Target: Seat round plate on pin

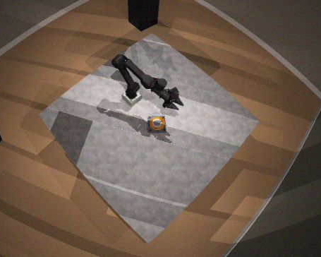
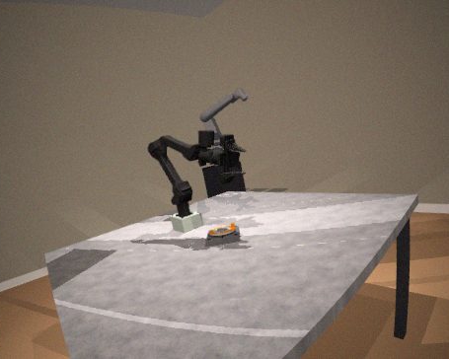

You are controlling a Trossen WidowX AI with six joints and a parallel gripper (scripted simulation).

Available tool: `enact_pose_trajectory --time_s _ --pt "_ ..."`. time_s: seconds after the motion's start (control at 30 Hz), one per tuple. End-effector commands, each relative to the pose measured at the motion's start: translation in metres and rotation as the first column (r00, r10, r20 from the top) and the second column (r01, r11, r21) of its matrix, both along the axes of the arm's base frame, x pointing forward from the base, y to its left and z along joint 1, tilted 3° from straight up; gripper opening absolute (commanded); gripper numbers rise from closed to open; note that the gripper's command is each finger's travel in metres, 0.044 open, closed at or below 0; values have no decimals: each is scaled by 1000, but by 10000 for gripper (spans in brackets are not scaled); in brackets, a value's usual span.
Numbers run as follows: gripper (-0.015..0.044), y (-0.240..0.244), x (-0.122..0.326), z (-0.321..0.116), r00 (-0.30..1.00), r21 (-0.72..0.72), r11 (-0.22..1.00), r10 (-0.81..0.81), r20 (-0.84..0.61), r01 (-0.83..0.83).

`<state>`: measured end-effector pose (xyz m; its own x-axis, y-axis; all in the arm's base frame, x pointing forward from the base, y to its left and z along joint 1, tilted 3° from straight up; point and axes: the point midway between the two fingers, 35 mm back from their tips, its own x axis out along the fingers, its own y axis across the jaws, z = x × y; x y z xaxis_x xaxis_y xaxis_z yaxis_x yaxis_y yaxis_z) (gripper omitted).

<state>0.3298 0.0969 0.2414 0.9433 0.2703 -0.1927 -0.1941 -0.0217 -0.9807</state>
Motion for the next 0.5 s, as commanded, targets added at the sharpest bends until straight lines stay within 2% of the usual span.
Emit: enact_pose_trajectory --time_s 0.0,0.1,0.23,0.33,0.47 --pt "374 0 1 -2 1000 12 1000 -4 -16 4" --pt "295 -2 7 -33 967 161 982 -56 -248 99" --pt "190 -9 5 -84 777 302 868 -140 -613 395" --pt "111 -12 1 -100 677 304 801 -163 -718 515" --pt "6 -23 -18 -137 331 175 542 -204 -921 822"
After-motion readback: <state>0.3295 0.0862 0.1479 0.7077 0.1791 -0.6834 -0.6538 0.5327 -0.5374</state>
